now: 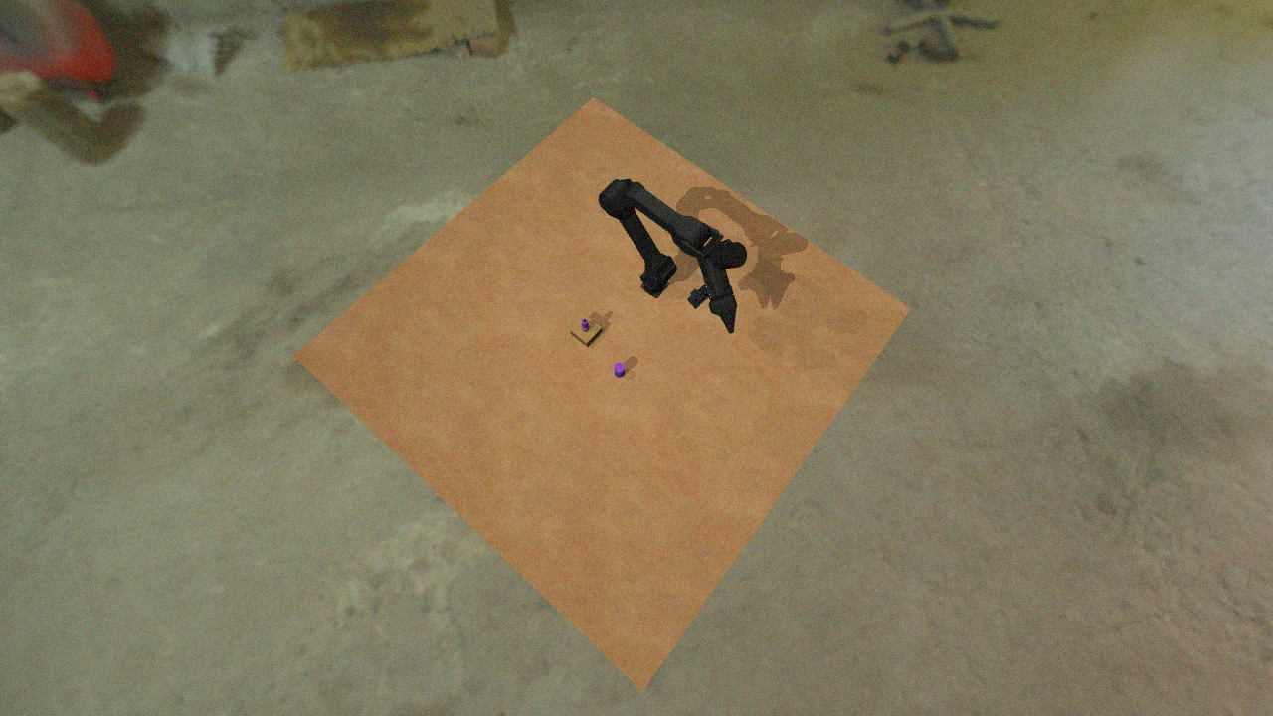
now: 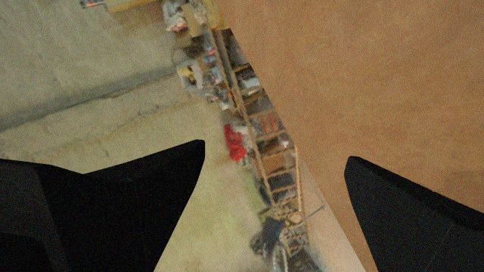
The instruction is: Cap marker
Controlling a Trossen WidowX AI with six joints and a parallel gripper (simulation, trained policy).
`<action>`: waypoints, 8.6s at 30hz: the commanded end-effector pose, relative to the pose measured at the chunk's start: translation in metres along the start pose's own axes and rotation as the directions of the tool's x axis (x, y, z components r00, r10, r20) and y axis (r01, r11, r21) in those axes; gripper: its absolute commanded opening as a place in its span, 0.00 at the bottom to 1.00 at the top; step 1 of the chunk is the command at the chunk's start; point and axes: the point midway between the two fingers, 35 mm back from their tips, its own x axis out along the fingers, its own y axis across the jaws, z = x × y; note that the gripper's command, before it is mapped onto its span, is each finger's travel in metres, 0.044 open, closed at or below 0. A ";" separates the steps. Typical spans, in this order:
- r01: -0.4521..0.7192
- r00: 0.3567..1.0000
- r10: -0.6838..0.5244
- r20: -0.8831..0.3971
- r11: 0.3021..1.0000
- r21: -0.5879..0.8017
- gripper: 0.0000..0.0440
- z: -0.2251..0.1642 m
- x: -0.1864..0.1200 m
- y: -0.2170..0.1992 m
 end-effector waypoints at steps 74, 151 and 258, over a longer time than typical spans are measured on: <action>0.375 0.778 -0.529 0.340 0.824 0.425 0.75 0.136 0.049 0.037; 0.397 0.509 -0.820 0.260 0.492 0.774 0.72 0.300 0.040 0.012; 0.073 0.513 -0.826 0.233 0.312 0.947 0.03 0.357 -0.128 -0.016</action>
